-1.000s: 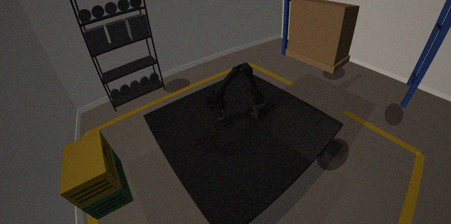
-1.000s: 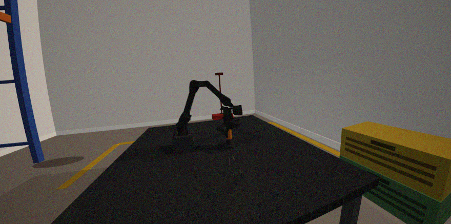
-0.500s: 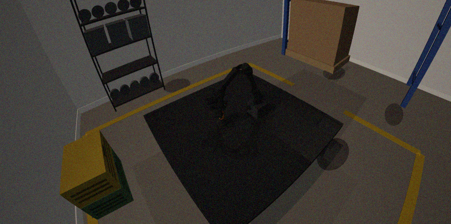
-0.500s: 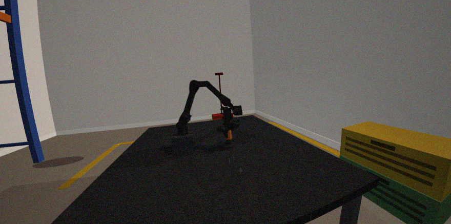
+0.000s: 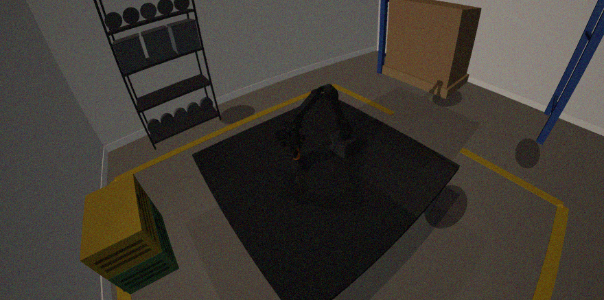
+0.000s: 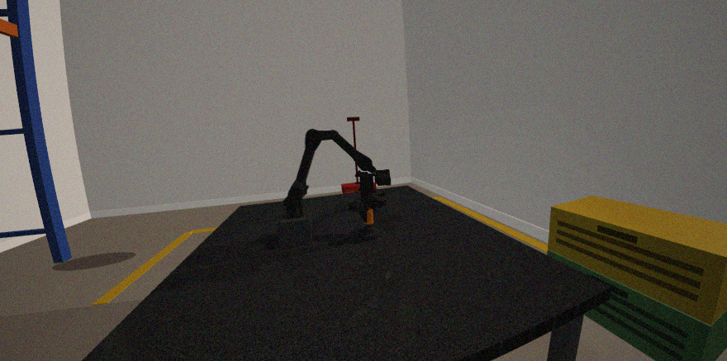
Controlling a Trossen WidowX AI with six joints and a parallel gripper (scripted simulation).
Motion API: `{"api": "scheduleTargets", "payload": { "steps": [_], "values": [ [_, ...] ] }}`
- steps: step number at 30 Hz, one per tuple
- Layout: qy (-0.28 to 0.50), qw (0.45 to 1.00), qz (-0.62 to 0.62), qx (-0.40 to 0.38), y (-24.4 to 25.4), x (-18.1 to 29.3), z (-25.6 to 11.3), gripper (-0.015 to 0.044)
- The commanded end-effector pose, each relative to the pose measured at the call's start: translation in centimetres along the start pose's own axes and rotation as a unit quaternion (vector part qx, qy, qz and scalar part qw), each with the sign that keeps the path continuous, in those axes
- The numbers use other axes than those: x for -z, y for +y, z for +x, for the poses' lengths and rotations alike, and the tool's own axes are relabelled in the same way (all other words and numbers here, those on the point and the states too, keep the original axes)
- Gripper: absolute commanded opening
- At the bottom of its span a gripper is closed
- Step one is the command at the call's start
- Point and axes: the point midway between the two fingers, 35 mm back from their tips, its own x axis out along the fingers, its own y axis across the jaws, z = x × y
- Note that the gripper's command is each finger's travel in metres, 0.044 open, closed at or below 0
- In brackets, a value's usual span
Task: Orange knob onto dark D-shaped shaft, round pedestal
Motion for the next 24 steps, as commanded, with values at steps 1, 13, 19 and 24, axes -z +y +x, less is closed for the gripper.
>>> {"api": "scheduleTargets", "payload": {
  "steps": [1, 13, 19, 24],
  "values": [
    [-0.001, 0.998, 0.059, -0.001, 0.12, -0.11, -0.19, 0.0000],
    [-0.001, 0.998, 0.064, -0.001, 0.00, 0.04, 0.23, 0.0000],
    [-0.001, 0.998, 0.064, -0.001, 0.01, 0.01, 0.35, 0.0000],
    [-0.001, 0.998, 0.064, -0.001, 0.01, 0.02, 0.32, 0.0000]
  ]
}}
